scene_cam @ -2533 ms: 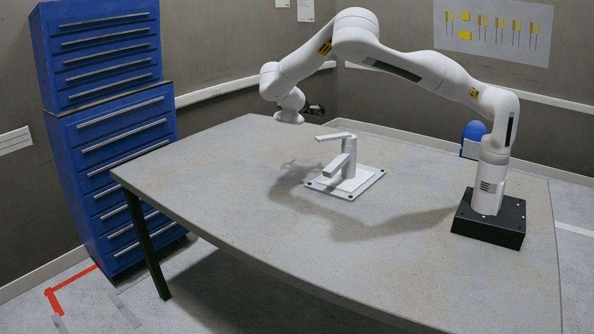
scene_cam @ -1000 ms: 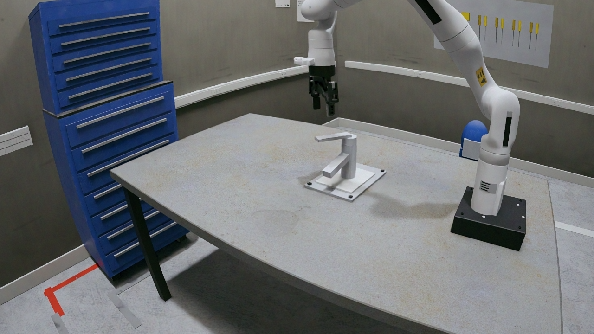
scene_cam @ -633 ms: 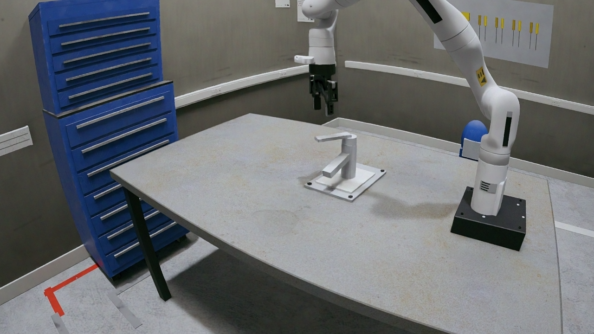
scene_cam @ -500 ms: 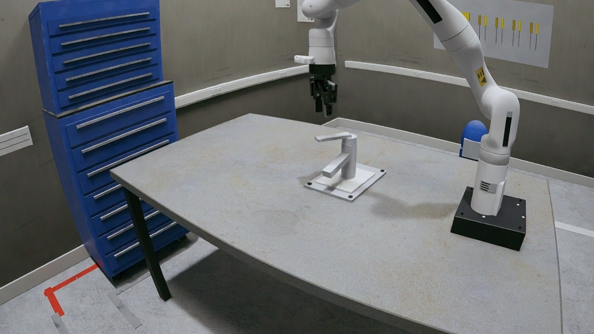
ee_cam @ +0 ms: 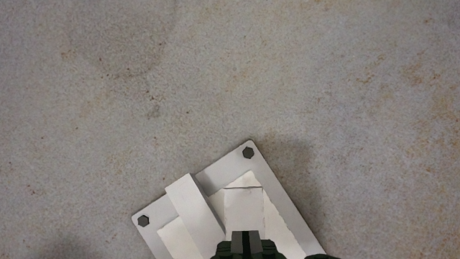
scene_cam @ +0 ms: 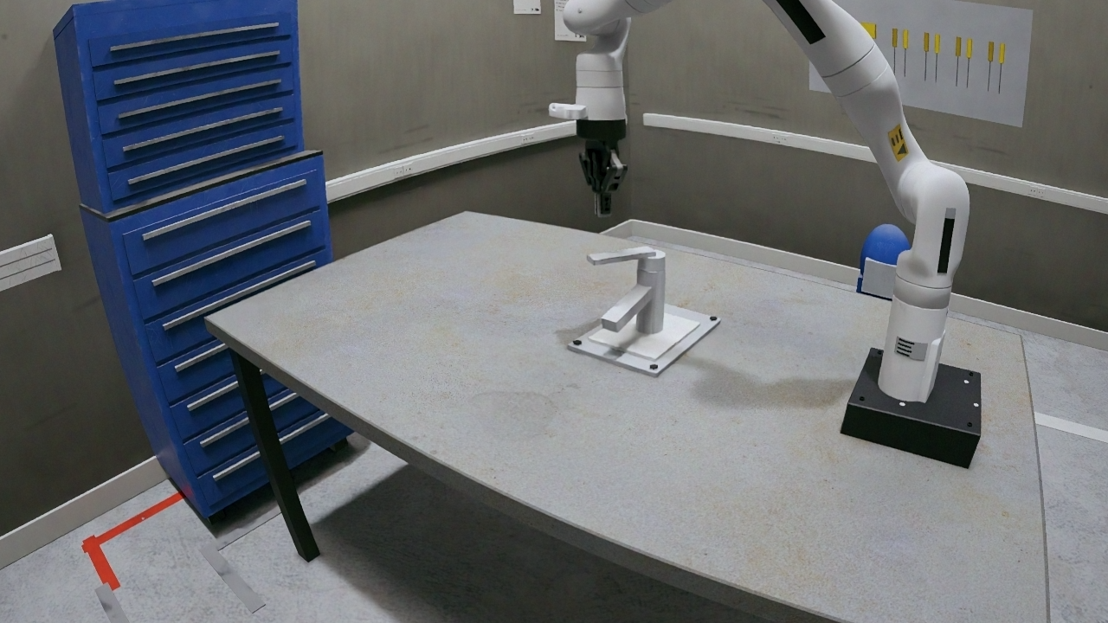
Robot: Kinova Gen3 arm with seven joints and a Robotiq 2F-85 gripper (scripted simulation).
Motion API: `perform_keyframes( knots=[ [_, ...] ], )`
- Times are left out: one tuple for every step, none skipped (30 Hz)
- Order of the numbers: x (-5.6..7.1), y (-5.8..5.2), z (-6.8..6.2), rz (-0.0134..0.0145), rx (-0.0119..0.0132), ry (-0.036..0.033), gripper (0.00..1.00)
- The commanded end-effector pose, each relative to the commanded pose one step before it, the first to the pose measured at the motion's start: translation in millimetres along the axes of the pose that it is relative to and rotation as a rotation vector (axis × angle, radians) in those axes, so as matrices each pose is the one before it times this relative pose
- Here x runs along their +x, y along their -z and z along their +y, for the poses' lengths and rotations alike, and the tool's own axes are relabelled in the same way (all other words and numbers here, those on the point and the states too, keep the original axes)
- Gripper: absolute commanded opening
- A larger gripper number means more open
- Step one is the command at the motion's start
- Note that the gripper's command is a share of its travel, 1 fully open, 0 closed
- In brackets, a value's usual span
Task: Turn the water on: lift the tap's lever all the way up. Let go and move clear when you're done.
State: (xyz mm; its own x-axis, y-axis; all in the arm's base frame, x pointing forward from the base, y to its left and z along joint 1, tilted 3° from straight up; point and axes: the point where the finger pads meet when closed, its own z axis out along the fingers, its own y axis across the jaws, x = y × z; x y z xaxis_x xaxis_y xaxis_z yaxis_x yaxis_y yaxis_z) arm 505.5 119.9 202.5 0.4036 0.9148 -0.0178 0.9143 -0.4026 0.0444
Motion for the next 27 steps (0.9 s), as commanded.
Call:
perform_keyframes(
  knots=[
    [0.19,0.88,0.32,0.00148,-0.00133,0.00000,0.10],
    [0.00,0.00,0.00,0.00000,0.00000,0.00000,0.10],
    [0.00,0.00,0.00,0.00000,0.00000,0.00000,0.10],
    [0.00,0.00,0.00,0.00000,0.00000,0.00000,0.10],
    [0.00,0.00,0.00,0.00000,0.00000,0.00000,0.10],
    [0.00,0.00,0.00,0.00000,0.00000,0.00000,0.10],
    [0.00,0.00,0.00,0.00000,0.00000,0.00000,0.10],
    [0.00,0.00,0.00,0.00000,0.00000,0.00000,0.10],
    [0.00,0.00,0.00,0.00000,0.00000,0.00000,0.10],
    [0.00,0.00,0.00,0.00000,0.00000,0.00000,0.10],
    [0.00,0.00,0.00,0.00000,0.00000,0.00000,0.10],
    [0.00,0.00,0.00,0.00000,0.00000,0.00000,0.10],
    [0.00,0.00,0.00,0.00000,0.00000,0.00000,0.10],
    [0.00,0.00,0.00,0.00000,0.00000,0.00000,0.10],
    [0.00,0.00,0.00,0.00000,0.00000,0.00000,0.10],
    [0.00,0.00,0.00,0.00000,0.00000,0.00000,0.10],
    [0.00,0.00,0.00,0.00000,0.00000,0.00000,0.10],
    [0.00,0.00,0.00,0.00000,0.00000,0.00000,0.10],
    [0.00,0.00,0.00,0.00000,0.00000,0.00000,0.10],
    [0.00,0.00,0.00,0.00000,0.00000,0.00000,0.10],
    [0.00,0.00,0.00,0.00000,0.00000,0.00000,0.68],
    [0.00,0.00,0.00,0.00000,0.00000,0.00000,0.68],
    [0.00,0.00,0.00,0.00000,0.00000,0.00000,0.68],
    [0.00,0.00,0.00,0.00000,0.00000,0.00000,0.68],
    [0.00,0.00,0.00,0.00000,0.00000,0.00000,0.68],
    [0.00,0.00,0.00,0.00000,0.00000,0.00000,0.68],
    [0.00,0.00,0.00,0.00000,0.00000,0.00000,0.68]
  ],
)
